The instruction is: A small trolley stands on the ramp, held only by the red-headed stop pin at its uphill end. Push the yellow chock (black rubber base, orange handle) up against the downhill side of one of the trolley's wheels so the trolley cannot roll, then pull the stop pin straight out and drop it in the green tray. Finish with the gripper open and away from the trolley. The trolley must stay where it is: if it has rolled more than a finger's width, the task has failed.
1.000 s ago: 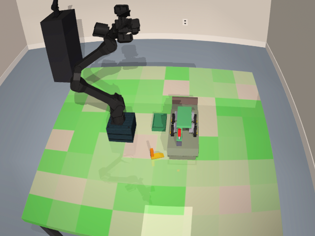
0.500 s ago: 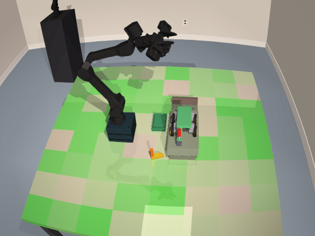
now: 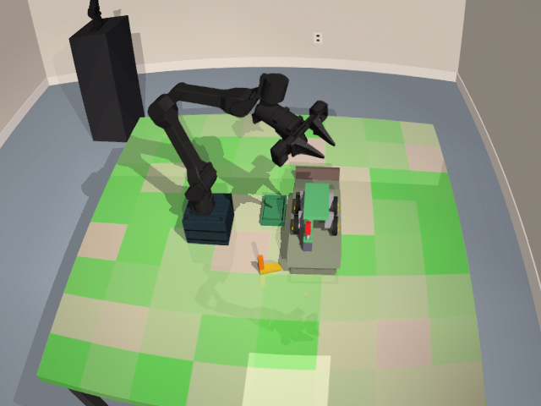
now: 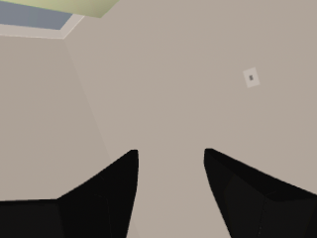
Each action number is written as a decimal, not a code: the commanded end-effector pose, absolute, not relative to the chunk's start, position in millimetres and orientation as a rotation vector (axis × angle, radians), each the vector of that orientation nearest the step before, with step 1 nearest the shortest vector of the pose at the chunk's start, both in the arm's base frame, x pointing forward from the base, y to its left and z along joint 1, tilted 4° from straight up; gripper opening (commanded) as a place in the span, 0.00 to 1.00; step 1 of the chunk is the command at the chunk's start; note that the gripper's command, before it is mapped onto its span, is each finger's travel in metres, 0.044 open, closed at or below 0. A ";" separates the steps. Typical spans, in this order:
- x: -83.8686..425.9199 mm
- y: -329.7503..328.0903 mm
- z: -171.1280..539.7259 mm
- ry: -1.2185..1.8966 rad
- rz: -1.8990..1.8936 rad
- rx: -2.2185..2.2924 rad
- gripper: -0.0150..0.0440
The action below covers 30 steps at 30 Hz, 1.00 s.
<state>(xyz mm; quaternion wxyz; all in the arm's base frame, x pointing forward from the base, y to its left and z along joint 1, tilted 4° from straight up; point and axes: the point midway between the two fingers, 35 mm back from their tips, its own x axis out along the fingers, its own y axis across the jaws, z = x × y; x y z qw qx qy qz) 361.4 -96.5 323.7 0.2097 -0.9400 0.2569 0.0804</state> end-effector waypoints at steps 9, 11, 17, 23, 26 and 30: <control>298.1 -148.6 123.7 0.927 1.184 -2.085 0.58; 275.6 -149.3 99.1 0.940 1.307 -1.935 0.58; 211.7 -137.2 53.2 0.937 1.554 -1.487 0.58; 209.7 -136.6 52.3 0.936 1.560 -1.472 0.58; 209.7 -136.6 52.3 0.936 1.560 -1.472 0.58; 210.1 -136.6 45.1 0.936 1.560 -1.472 0.58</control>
